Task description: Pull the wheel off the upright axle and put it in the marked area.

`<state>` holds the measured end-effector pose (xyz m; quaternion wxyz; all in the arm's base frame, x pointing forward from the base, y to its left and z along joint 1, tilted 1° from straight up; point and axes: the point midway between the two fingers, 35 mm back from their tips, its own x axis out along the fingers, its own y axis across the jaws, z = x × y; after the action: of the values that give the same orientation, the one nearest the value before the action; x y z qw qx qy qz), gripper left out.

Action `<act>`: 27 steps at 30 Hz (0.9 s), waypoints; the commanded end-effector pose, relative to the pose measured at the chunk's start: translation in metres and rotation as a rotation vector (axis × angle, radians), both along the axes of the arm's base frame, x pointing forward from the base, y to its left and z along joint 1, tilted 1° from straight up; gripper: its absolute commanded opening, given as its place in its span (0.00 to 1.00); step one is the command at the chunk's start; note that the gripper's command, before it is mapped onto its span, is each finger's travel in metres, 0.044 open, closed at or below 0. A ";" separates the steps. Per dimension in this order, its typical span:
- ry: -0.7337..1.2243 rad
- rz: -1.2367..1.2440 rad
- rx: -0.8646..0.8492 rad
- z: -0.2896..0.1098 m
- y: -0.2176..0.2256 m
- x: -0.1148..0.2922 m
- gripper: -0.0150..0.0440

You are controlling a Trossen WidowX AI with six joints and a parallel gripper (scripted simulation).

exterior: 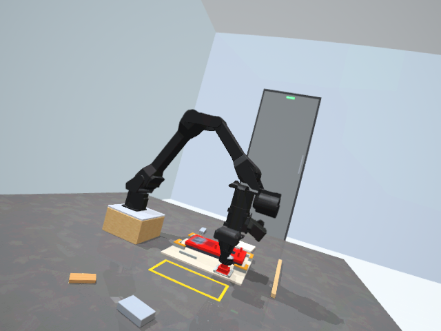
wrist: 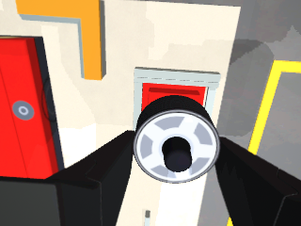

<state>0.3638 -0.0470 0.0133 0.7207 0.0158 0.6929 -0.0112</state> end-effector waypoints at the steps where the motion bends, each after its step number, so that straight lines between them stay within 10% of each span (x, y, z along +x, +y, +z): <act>1: -0.004 0.000 0.000 0.005 0.000 0.000 0.25; 27: -0.007 -0.001 0.000 0.013 0.000 0.000 0.25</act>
<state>0.3631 -0.0472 0.0219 0.7208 0.0160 0.6929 -0.0114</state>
